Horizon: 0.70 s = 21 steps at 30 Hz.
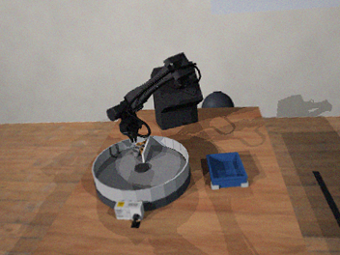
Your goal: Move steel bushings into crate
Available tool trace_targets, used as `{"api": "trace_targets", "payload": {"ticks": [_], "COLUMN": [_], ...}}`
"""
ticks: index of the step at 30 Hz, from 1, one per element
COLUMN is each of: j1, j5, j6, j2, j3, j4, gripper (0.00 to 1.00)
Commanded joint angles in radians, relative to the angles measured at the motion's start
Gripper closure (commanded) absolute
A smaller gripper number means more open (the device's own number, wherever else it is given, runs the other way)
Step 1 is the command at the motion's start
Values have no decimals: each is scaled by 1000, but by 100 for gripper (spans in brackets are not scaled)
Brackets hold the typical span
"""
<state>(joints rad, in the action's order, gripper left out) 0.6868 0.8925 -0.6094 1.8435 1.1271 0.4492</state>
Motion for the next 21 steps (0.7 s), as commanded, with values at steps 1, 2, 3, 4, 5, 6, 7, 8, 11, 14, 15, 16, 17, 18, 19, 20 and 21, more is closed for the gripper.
{"api": "trace_targets", "payload": {"ticks": [1, 2, 3, 4, 5, 6, 7, 8, 11, 14, 15, 16, 17, 18, 19, 20, 21], "j1": [30, 30, 30, 30, 30, 30, 30, 30, 30, 30, 31, 32, 32, 33, 33, 33, 34], "j5": [11, 11, 11, 11, 11, 11, 11, 11, 11, 12, 12, 12, 12, 13, 13, 13, 13], "j6": [-7, -7, -7, -7, -7, -7, -7, -7, -7, -10, -11, -12, -12, -13, -13, -14, -14], "j2": [17, 17, 17, 17, 17, 17, 17, 17, 17, 17, 18, 19, 20, 20, 21, 21, 22], "j3": [-24, -24, -24, -24, -24, -24, -24, -24, -24, -26, -28, -30, -32, -33, -34, -32, -17], "j4": [-16, -16, -16, -16, -16, -16, -16, -16, -16, -18, -20, -22, -24, -26, -27, -27, -27], "gripper": [87, 87, 87, 87, 87, 87, 87, 87, 87, 87, 87, 87, 87, 87, 87, 87, 87]}}
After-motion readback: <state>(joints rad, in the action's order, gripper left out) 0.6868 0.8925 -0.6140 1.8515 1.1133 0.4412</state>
